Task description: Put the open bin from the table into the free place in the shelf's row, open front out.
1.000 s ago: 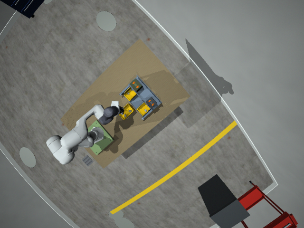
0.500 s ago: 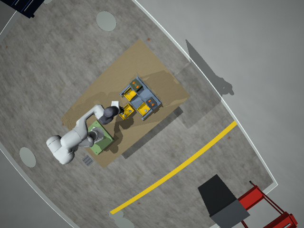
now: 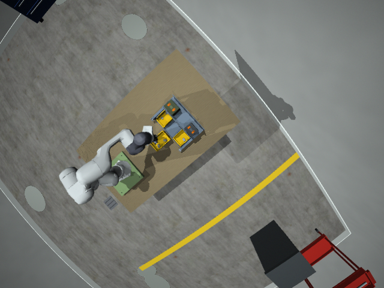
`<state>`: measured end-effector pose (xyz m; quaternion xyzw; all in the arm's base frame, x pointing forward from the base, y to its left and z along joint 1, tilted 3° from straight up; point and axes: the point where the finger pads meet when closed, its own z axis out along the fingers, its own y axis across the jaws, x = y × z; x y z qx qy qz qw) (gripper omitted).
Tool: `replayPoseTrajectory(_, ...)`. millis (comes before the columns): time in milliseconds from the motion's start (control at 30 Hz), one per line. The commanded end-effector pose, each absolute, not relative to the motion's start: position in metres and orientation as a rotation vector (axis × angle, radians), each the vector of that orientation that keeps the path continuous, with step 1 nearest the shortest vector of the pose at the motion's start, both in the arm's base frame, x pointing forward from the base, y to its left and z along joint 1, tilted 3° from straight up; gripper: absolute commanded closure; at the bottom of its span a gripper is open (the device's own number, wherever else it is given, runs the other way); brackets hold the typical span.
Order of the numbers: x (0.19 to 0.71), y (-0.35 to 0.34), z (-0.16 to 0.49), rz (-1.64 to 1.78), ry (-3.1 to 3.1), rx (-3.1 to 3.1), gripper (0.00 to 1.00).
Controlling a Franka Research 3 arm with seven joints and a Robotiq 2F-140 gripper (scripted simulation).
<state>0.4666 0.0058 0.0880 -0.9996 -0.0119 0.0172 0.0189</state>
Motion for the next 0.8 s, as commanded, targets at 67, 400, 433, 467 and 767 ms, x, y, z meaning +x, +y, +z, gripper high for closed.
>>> replayPoseTrajectory(67,0.4615,0.0089,0.0881,0.131,-0.065,-3.092,1.00)
replayPoseTrajectory(400,0.4641,0.0091,0.0904,0.234,-0.067,-3.088,1.00)
replayPoseTrajectory(433,0.4642,0.0091,0.0905,0.239,-0.067,-3.087,1.00)
replayPoseTrajectory(467,0.4643,0.0091,0.0906,0.243,-0.068,-3.087,1.00)
replayPoseTrajectory(767,0.4645,0.0092,0.0908,0.251,-0.068,-3.086,1.00)
